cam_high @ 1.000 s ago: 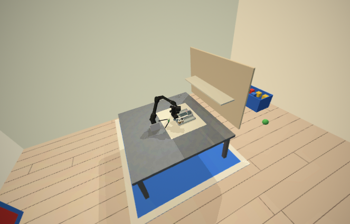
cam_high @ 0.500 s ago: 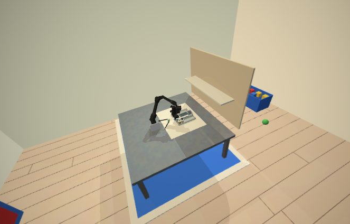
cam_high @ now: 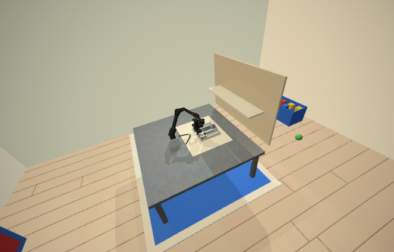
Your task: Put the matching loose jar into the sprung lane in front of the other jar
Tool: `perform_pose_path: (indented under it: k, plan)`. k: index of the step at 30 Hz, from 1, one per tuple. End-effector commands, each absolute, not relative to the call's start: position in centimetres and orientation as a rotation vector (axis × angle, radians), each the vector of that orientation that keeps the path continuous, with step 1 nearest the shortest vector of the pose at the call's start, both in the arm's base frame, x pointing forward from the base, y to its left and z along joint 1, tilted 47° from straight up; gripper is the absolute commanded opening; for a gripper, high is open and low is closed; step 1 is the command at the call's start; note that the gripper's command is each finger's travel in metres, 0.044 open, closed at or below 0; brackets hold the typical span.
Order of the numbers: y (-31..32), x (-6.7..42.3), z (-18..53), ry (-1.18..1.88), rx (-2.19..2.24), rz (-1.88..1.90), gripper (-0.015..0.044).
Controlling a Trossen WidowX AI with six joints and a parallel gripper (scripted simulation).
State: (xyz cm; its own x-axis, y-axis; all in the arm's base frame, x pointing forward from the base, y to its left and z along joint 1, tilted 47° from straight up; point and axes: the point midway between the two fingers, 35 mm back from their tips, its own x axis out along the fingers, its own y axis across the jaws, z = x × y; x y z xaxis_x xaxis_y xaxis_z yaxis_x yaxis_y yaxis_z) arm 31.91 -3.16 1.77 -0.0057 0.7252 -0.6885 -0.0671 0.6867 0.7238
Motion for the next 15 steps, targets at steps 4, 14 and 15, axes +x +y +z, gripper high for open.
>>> perform_pose_path:
  k: [4, 14, 15]
  plan:
    - [-3.13, 33.14, 2.19, 1.422, 0.574, 0.688, 0.0]
    - [-3.12, 33.6, 2.32, 1.422, 0.574, 0.688, 0.0]
    - [-3.12, 33.65, 2.34, 1.422, 0.574, 0.688, 0.0]
